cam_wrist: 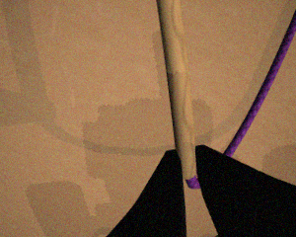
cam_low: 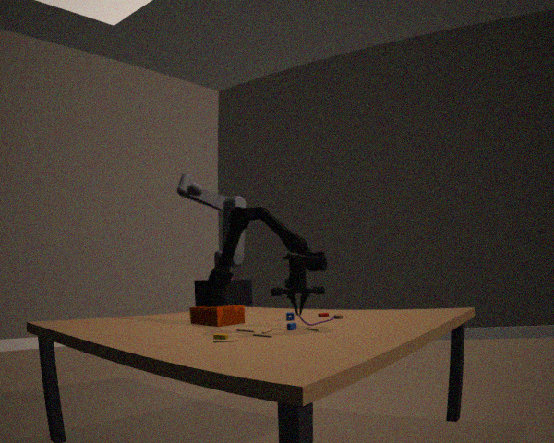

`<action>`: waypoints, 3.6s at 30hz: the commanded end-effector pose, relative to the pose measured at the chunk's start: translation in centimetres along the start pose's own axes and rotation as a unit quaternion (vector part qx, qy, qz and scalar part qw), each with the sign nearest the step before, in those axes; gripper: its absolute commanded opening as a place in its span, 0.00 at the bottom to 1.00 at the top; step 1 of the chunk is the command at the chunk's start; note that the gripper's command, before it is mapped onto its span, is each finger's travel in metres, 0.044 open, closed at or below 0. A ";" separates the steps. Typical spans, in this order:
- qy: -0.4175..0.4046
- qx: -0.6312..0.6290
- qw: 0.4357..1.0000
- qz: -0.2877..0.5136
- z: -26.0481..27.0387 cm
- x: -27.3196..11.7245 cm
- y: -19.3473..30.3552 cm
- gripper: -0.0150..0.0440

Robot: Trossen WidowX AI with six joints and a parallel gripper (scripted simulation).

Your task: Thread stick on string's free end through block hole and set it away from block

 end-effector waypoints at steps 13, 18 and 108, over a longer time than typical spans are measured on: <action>-0.001 0.002 1.000 0.000 1.3 1.4 -1.1 0.25; -0.002 0.002 1.000 0.000 1.7 1.8 -1.4 0.25; -0.001 0.002 1.000 -0.005 0.8 2.6 -11.6 0.25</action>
Point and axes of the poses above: the point midway between the two fingers, 35 mm back from their tips, its own x axis out along the fingers, its own z axis across the jaws, y = z × x, the point moved 9 cm from there along -x, back along the fingers, and after that the axes turned 11 degrees about -x, right-handed, at the moved point
